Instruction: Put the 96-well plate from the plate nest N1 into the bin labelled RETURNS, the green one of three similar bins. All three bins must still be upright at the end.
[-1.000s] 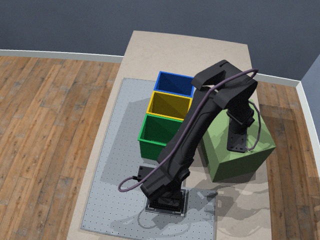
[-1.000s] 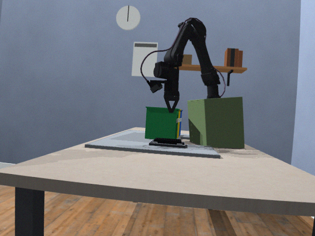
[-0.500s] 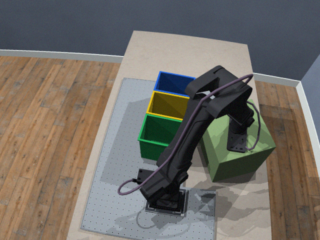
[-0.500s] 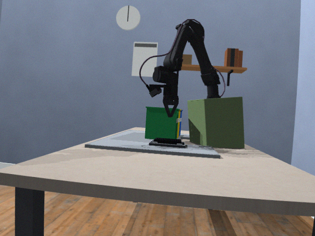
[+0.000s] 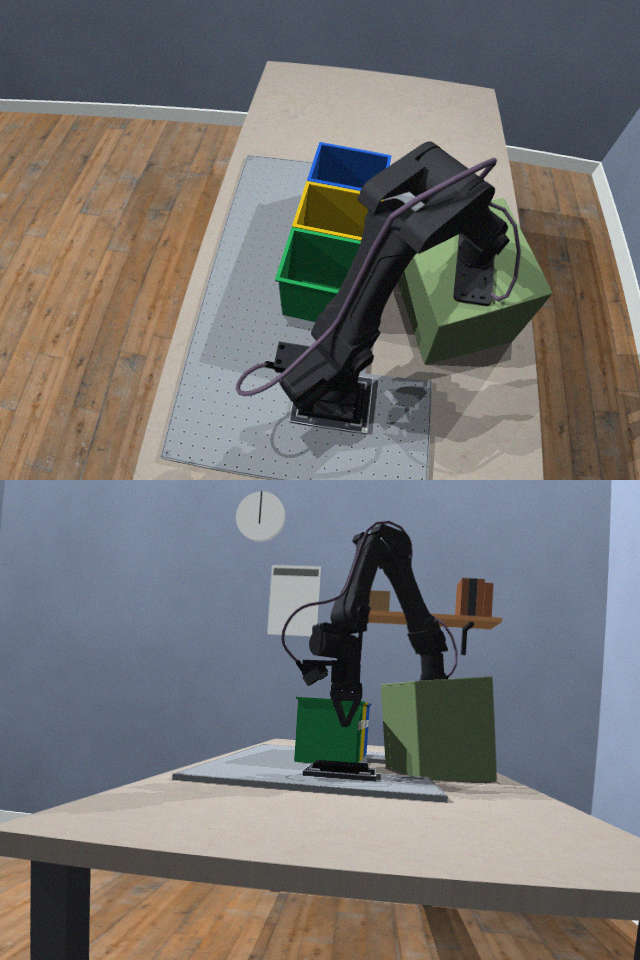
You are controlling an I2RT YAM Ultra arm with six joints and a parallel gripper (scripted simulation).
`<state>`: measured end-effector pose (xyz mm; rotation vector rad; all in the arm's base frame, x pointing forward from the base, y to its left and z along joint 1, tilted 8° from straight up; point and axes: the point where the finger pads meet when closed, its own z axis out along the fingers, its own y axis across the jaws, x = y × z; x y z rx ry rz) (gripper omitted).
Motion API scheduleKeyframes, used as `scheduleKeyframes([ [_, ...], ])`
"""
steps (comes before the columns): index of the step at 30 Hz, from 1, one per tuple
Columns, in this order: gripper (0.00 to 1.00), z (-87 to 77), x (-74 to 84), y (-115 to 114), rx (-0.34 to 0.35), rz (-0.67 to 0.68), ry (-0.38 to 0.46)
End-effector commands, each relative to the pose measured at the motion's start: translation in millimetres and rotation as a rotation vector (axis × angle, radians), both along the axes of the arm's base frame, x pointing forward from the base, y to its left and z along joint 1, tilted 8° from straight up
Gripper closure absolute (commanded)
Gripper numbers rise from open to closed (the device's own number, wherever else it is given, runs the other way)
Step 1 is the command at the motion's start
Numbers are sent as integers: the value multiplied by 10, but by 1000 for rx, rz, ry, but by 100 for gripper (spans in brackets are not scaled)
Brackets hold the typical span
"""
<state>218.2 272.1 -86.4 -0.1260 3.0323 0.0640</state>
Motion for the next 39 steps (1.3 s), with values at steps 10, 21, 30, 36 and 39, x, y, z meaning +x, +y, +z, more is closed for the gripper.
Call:
scheduleKeyframes([
  [10, 0, -205, 97, 10, 23, -2, -40],
  [21, 0, -337, 194, 114, 30, -3, -45],
  [30, 0, -467, 189, 97, 27, -3, -43],
  [36, 0, -556, 218, 125, 29, -3, -45],
  [39, 0, -619, 204, 100, 23, -3, -40],
])
